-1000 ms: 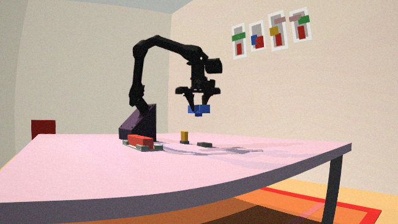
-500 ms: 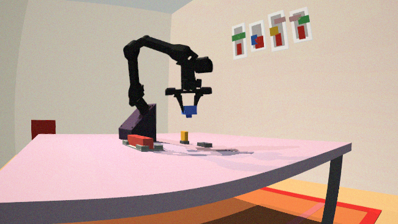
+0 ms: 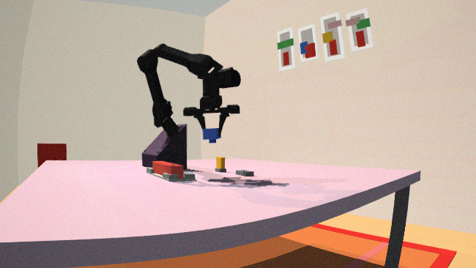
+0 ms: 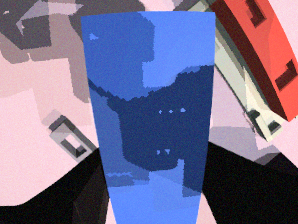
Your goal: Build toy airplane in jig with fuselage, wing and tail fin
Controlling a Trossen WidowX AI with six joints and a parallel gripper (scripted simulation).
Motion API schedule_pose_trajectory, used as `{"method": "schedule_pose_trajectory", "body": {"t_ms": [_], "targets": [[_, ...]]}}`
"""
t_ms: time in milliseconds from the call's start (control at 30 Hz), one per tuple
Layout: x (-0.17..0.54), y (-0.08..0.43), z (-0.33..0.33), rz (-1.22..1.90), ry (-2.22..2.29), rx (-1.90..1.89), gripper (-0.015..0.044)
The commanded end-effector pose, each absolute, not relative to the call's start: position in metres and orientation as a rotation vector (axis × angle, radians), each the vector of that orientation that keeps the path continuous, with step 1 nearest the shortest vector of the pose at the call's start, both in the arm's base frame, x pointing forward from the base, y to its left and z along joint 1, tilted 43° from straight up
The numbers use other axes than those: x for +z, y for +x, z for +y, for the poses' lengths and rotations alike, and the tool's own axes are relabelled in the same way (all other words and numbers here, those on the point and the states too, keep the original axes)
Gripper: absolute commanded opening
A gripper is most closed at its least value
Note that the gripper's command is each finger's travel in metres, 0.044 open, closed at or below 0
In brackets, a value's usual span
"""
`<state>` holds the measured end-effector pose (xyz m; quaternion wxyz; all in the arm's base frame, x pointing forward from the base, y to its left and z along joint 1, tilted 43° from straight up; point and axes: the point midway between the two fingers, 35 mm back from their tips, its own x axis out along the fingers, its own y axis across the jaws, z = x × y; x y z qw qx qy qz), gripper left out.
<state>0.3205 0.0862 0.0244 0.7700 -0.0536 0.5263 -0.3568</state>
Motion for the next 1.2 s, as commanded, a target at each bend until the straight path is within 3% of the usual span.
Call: {"method": "schedule_pose_trajectory", "body": {"t_ms": [0, 1167], "targets": [[0.029, 0.319, 0.075, 1.116, -0.072, -0.809, 0.0000], [0.075, 0.285, -0.020, 0.838, 0.388, -1.101, 0.0000]]}}
